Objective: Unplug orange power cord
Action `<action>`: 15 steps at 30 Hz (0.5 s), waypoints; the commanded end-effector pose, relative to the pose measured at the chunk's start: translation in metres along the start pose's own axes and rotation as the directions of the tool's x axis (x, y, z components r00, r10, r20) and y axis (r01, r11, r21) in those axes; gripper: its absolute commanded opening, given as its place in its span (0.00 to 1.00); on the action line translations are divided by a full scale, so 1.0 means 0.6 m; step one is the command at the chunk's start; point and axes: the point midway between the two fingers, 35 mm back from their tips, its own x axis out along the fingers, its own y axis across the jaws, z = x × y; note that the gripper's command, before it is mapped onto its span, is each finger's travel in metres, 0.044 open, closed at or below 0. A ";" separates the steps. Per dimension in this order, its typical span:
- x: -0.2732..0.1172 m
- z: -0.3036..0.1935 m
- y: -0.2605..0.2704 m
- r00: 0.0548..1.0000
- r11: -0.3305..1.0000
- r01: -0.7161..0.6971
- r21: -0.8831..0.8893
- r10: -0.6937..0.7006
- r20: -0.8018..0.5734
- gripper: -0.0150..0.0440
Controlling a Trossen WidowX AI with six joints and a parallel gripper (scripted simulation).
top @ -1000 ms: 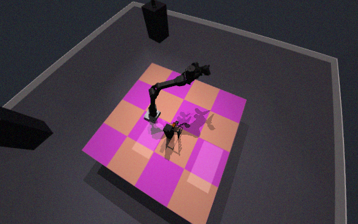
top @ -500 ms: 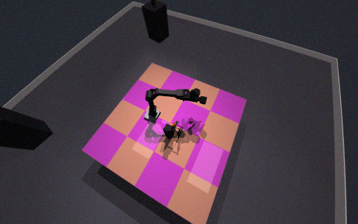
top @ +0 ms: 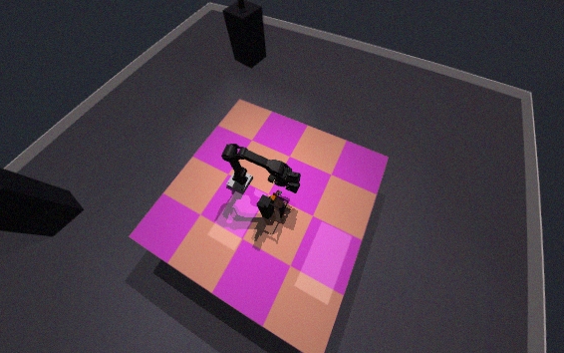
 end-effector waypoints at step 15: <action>0.011 -0.064 0.062 0.987 0.990 -0.142 -0.019 0.140 -0.073 0.53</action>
